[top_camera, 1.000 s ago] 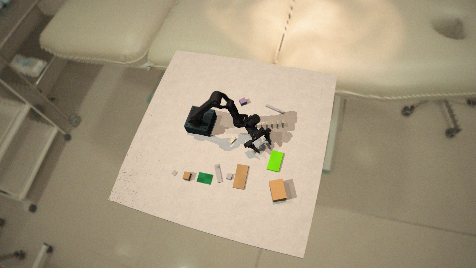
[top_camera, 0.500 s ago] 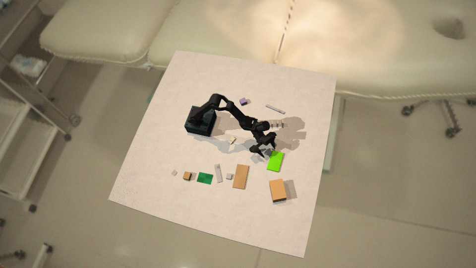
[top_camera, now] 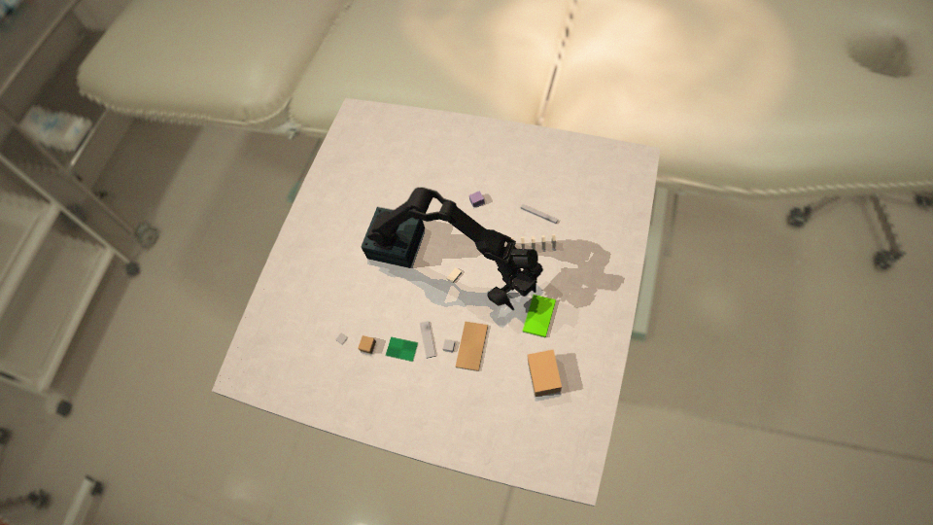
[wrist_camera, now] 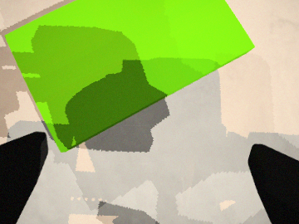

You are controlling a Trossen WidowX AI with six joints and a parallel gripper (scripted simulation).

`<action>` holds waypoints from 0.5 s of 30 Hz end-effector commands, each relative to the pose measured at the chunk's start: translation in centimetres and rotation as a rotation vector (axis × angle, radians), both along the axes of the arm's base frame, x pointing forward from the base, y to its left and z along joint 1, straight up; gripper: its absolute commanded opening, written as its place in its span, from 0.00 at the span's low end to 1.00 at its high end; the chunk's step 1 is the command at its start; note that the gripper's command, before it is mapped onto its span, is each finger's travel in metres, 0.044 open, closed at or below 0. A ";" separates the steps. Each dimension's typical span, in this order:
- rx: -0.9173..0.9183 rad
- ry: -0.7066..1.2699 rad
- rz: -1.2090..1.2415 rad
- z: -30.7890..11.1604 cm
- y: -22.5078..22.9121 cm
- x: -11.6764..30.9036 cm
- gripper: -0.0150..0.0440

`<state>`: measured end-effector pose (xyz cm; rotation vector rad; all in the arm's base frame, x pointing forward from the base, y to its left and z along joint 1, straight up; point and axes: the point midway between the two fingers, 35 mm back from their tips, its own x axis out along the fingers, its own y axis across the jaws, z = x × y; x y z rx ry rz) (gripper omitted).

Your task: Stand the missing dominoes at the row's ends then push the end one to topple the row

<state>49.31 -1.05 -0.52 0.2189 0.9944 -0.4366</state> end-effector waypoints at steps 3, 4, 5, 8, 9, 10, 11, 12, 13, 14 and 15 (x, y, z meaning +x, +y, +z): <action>0.270 0.324 -0.143 5.8 -0.8 -4.7 1.00; 0.277 0.338 -0.148 6.0 -0.8 -5.0 1.00; 0.284 0.353 -0.154 6.1 -0.8 -5.3 1.00; 0.306 0.400 -0.174 6.6 -0.8 -6.3 1.00; 0.314 0.416 -0.181 6.8 -0.8 -6.6 1.00; 0.318 0.426 -0.185 6.9 -0.8 -6.8 1.00; 0.318 0.426 -0.185 6.9 -0.8 -6.8 1.00; 0.318 0.426 -0.185 6.9 -0.8 -6.8 1.00; 0.318 0.426 -0.185 6.9 -0.8 -6.8 1.00; 0.318 0.426 -0.185 6.9 -0.8 -6.8 1.00; 0.318 0.426 -0.185 6.9 -0.8 -6.8 1.00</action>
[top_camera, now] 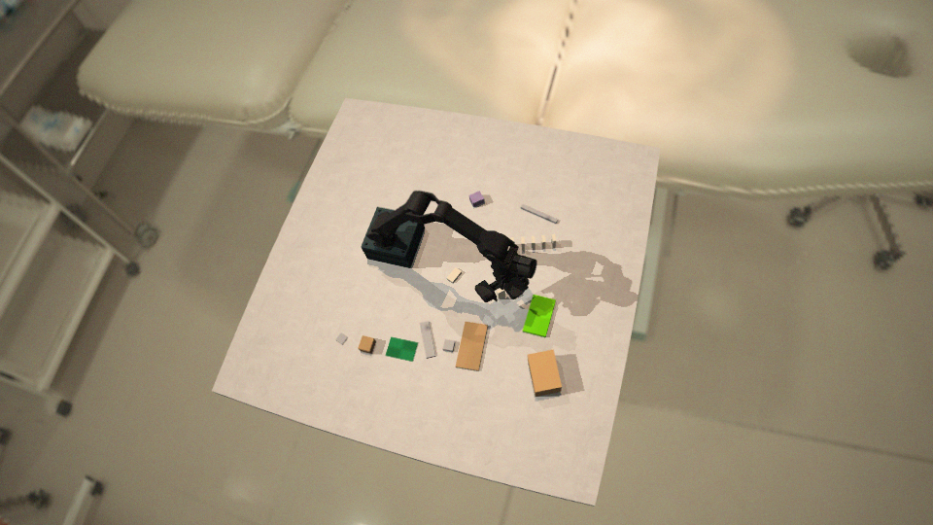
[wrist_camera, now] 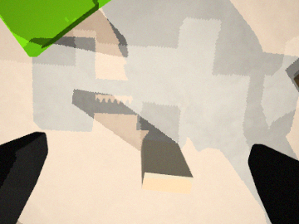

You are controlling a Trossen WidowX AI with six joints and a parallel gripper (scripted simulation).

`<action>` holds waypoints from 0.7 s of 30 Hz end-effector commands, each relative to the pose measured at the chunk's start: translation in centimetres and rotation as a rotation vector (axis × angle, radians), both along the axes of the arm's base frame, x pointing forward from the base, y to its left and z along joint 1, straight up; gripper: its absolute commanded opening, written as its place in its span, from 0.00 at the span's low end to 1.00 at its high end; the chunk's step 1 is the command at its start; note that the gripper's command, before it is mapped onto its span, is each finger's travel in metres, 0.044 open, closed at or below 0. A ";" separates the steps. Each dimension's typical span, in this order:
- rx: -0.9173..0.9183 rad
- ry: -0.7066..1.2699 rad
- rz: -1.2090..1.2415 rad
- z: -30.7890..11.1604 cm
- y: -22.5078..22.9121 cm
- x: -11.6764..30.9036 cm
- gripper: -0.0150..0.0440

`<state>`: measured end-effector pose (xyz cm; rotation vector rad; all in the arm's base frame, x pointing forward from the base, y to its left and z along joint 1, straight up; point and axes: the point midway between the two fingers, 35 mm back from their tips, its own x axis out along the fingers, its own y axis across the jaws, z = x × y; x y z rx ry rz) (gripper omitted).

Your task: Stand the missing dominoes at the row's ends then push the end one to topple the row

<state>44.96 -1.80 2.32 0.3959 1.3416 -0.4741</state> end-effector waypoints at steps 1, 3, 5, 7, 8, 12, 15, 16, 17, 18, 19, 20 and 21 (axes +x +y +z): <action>0.107 0.115 -0.085 4.0 0.0 -2.5 1.00; 0.107 0.115 -0.085 4.0 0.0 -2.5 1.00; 0.107 0.115 -0.085 4.0 0.0 -2.5 1.00; 0.107 0.115 -0.085 4.0 0.0 -2.5 1.00; 0.107 0.115 -0.085 4.0 0.0 -2.5 1.00; 0.107 0.115 -0.085 3.9 0.0 -2.4 1.00; 0.107 0.115 -0.085 1.3 0.0 -2.2 1.00; 0.107 0.115 -0.085 0.2 0.0 -2.2 1.00; 0.107 0.115 -0.085 -0.9 0.0 -2.2 1.00; 0.107 0.115 -0.085 -1.8 0.0 -2.2 1.00; 0.107 0.115 -0.085 -2.3 0.0 -2.2 1.00; 0.107 0.115 -0.085 -2.5 0.0 -2.2 1.00; 0.107 0.115 -0.085 -2.5 0.0 -2.2 1.00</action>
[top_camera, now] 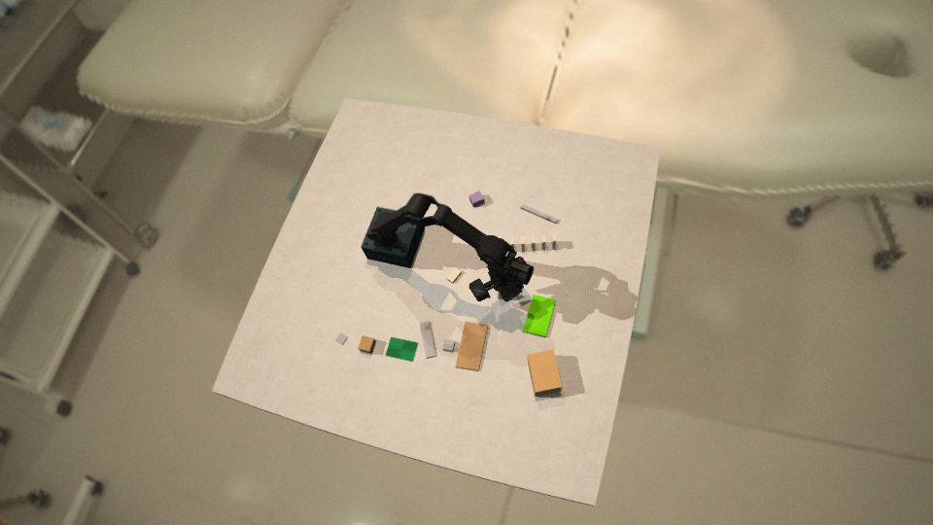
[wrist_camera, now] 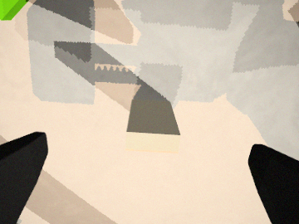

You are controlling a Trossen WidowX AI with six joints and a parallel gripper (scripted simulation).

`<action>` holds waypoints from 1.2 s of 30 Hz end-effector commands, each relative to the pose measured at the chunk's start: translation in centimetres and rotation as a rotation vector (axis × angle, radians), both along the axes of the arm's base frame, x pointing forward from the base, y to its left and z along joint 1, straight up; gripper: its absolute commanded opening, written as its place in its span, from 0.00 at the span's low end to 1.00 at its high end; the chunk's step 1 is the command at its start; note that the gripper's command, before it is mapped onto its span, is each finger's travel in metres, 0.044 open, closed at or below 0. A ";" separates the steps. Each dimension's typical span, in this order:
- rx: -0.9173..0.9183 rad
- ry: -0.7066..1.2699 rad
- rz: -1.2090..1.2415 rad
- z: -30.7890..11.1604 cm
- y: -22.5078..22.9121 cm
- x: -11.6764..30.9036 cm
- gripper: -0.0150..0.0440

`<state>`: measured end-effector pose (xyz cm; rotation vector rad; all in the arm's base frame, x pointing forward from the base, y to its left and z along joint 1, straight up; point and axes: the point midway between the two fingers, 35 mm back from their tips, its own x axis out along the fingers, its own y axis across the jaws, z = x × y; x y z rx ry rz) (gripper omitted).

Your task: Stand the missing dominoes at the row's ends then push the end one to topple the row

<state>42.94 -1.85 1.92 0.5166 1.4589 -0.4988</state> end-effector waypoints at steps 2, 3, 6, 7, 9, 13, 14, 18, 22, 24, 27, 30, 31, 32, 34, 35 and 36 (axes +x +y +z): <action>0.005 0.011 -0.005 -2.1 0.1 -0.2 1.00; 0.005 0.011 -0.005 -2.1 0.1 -0.2 1.00; 0.005 0.011 -0.005 -2.3 0.1 -0.2 1.00; 0.005 0.011 -0.005 -2.5 0.1 -0.2 1.00; 0.005 0.011 -0.005 -2.8 0.1 -0.2 1.00; 0.005 0.011 -0.005 -3.5 0.1 -0.2 1.00; 0.005 0.011 -0.005 -3.5 0.1 -0.2 1.00; 0.005 0.011 -0.005 -3.6 0.1 -0.2 0.91; 0.005 0.011 -0.005 -3.6 0.1 -0.2 0.73; 0.005 0.011 -0.005 -3.6 0.1 -0.2 0.64; 0.005 0.011 -0.005 -3.6 0.1 -0.2 0.51; 0.005 0.011 -0.005 -3.6 0.1 -0.2 0.44; 0.005 0.011 -0.005 -3.6 0.1 -0.2 0.44; 0.005 0.011 -0.005 -3.6 0.1 -0.2 0.44; 0.005 0.011 -0.005 -3.6 0.1 -0.2 0.44; 0.005 0.011 -0.005 -3.6 0.1 -0.2 0.44; 0.005 0.011 -0.005 -3.6 0.1 -0.2 0.44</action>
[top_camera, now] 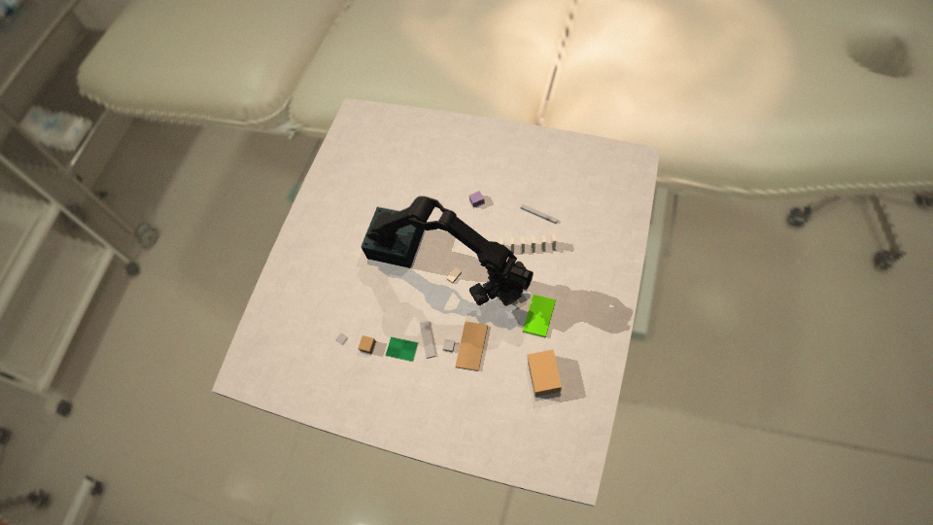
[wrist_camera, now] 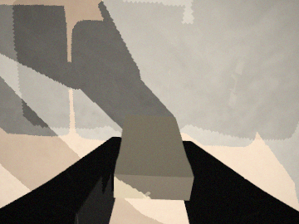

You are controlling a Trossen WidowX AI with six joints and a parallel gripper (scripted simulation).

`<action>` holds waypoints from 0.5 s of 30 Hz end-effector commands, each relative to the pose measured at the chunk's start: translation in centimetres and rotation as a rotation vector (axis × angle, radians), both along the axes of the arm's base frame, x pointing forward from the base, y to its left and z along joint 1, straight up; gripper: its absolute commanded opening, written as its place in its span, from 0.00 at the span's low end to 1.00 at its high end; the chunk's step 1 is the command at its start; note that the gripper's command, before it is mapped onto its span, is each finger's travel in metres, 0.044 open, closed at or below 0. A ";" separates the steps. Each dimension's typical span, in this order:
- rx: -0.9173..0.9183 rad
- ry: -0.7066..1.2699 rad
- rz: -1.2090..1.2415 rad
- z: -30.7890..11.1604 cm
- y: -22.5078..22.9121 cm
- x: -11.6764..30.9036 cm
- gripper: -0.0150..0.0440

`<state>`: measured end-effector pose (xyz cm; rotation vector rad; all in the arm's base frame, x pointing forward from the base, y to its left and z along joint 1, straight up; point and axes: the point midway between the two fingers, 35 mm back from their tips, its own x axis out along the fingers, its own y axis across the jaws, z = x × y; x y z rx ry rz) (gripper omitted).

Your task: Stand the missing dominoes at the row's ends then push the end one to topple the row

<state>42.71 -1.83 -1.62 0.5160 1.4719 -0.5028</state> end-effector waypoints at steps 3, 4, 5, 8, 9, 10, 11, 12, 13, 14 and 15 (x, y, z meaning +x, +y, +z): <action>0.003 -0.002 -0.005 0.2 0.1 0.1 0.44; 0.003 -0.002 -0.004 1.0 0.0 0.2 0.44; 0.003 -0.002 -0.004 2.4 0.0 0.4 0.44; 0.001 -0.002 -0.002 7.7 0.0 0.5 0.44; 0.001 -0.002 -0.002 8.8 0.0 0.4 0.44; 0.001 -0.001 -0.001 9.7 0.0 0.3 0.44; 0.001 -0.001 -0.001 10.7 0.0 0.1 0.44; 0.000 -0.001 -0.001 11.9 0.0 -0.1 0.44; 0.000 -0.001 0.000 12.9 0.0 -0.3 0.44; 0.000 0.000 0.000 13.5 0.0 -0.5 0.44; 0.000 0.000 0.000 13.7 0.0 -0.5 0.44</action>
